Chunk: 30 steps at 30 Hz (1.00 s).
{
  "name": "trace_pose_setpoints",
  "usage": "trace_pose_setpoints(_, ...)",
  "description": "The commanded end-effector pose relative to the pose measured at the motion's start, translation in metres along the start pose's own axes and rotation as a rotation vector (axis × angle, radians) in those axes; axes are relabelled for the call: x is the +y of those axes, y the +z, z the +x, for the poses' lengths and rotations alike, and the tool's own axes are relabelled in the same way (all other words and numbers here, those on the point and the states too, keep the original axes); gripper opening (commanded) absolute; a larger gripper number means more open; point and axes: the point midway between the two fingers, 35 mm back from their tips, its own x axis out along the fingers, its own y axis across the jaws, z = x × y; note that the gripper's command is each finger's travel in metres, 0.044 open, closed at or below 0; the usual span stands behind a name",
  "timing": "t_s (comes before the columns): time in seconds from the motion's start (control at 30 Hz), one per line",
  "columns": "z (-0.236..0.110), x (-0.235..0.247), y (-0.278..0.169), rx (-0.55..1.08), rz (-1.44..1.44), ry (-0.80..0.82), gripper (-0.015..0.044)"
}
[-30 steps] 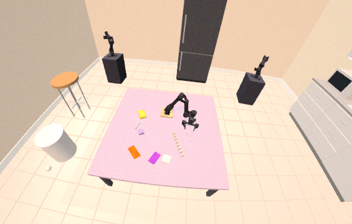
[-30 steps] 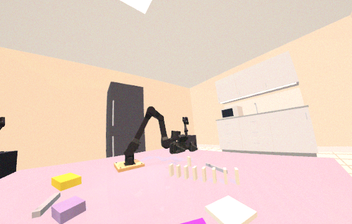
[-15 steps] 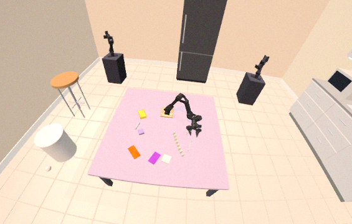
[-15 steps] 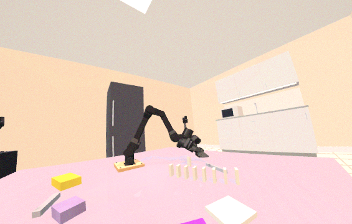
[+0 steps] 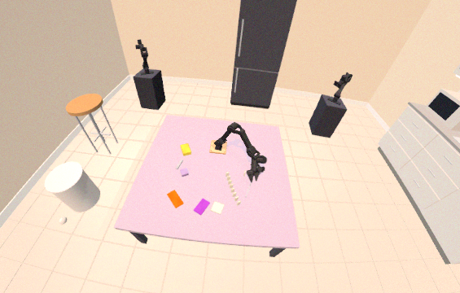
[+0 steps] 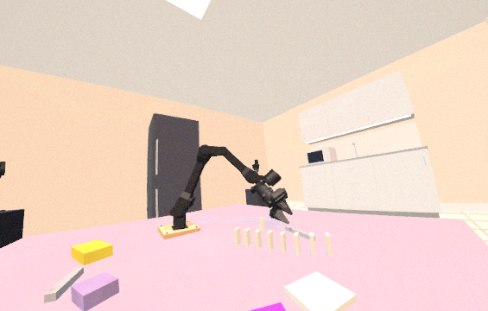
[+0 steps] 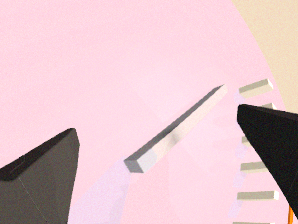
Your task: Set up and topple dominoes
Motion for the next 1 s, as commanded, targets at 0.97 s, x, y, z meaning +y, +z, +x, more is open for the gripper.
trace_pose_setpoints(0.97,-0.099,-0.046,-0.049,0.382,-0.310,0.729,0.0440)
